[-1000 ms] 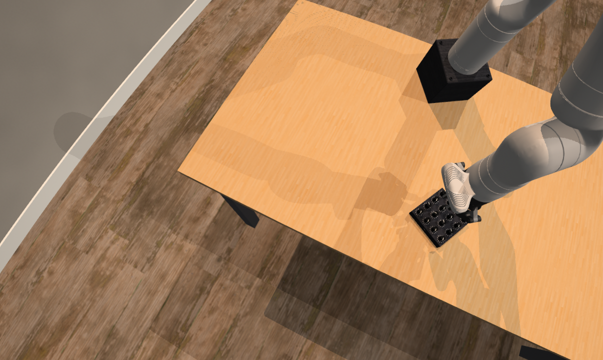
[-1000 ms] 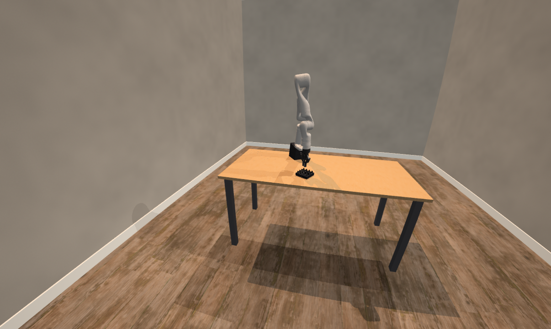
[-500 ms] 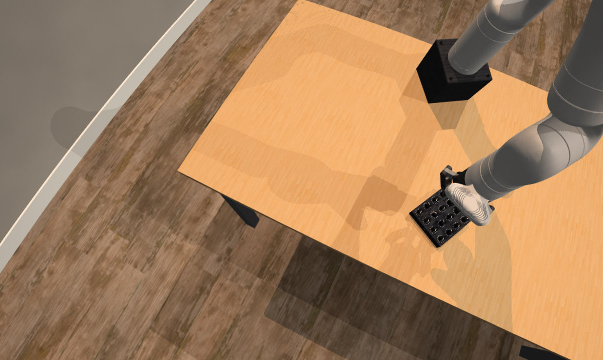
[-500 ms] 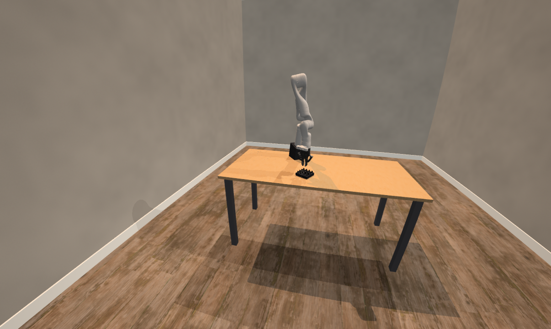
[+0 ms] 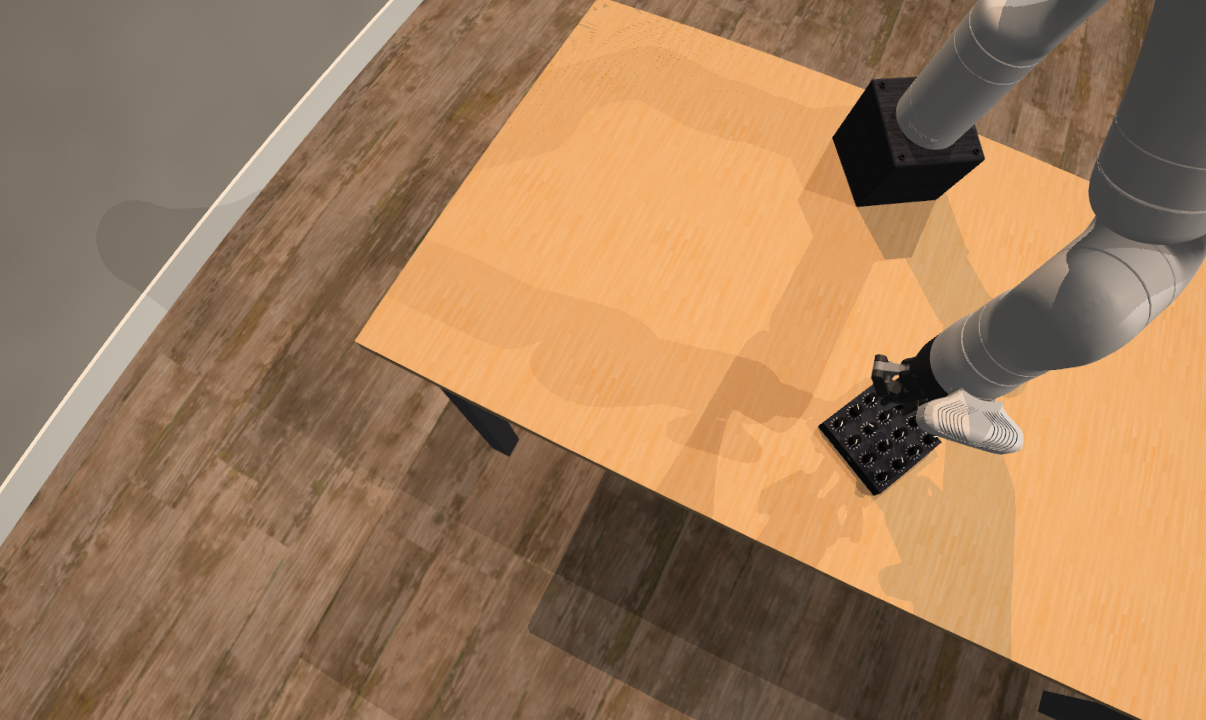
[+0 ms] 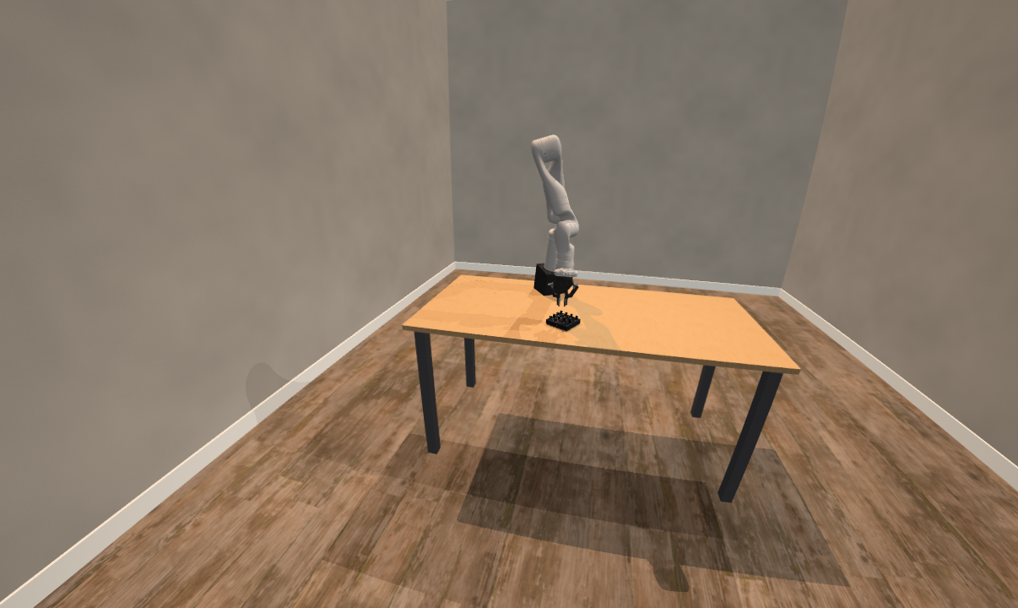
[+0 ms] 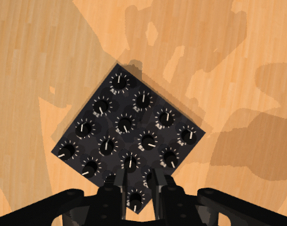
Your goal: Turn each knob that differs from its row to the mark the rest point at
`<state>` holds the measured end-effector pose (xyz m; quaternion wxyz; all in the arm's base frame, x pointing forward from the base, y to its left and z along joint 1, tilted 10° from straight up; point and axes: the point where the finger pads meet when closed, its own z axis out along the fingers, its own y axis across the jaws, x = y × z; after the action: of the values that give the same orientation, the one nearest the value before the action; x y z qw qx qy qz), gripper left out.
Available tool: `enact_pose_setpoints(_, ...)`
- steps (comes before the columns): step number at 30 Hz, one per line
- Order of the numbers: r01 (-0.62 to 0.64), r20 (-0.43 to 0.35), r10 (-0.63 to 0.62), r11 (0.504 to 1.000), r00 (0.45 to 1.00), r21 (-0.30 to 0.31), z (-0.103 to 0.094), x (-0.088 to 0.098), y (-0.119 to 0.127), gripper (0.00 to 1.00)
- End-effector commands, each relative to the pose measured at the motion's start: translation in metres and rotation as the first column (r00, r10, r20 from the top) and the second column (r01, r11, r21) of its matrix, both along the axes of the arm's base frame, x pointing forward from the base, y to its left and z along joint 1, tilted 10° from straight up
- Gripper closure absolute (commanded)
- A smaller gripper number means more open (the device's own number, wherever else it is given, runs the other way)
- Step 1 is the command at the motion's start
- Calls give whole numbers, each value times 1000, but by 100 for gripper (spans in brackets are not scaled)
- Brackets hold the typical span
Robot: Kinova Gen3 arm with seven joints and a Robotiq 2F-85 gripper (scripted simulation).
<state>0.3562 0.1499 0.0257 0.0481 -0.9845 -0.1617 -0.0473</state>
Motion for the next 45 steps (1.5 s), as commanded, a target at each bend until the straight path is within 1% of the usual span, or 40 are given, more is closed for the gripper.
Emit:
enact_pose_setpoints(1, -55, 9, 55, 999, 998, -2, 1, 3, -3, 81)
enact_pose_setpoints(6, -204, 36, 205, 979, 978, -17, 4, 6, -3, 81)
enact_pose_setpoints(12, -343, 62, 345, 939, 937, -37, 7, 10, -3, 81)
enact_pose_setpoints(13, -361, 66, 363, 932, 929, -40, 8, 11, -3, 81)
enact_pose_setpoints(15, -361, 66, 363, 932, 929, -40, 8, 11, -3, 81)
enact_pose_setpoints(22, -459, 83, 463, 886, 882, -60, 10, 14, -3, 81)
enact_pose_setpoints(30, -512, 93, 517, 856, 851, -73, 12, 16, -3, 81)
enact_pose_setpoints(45, -524, 95, 530, 848, 843, -76, 12, 17, -3, 81)
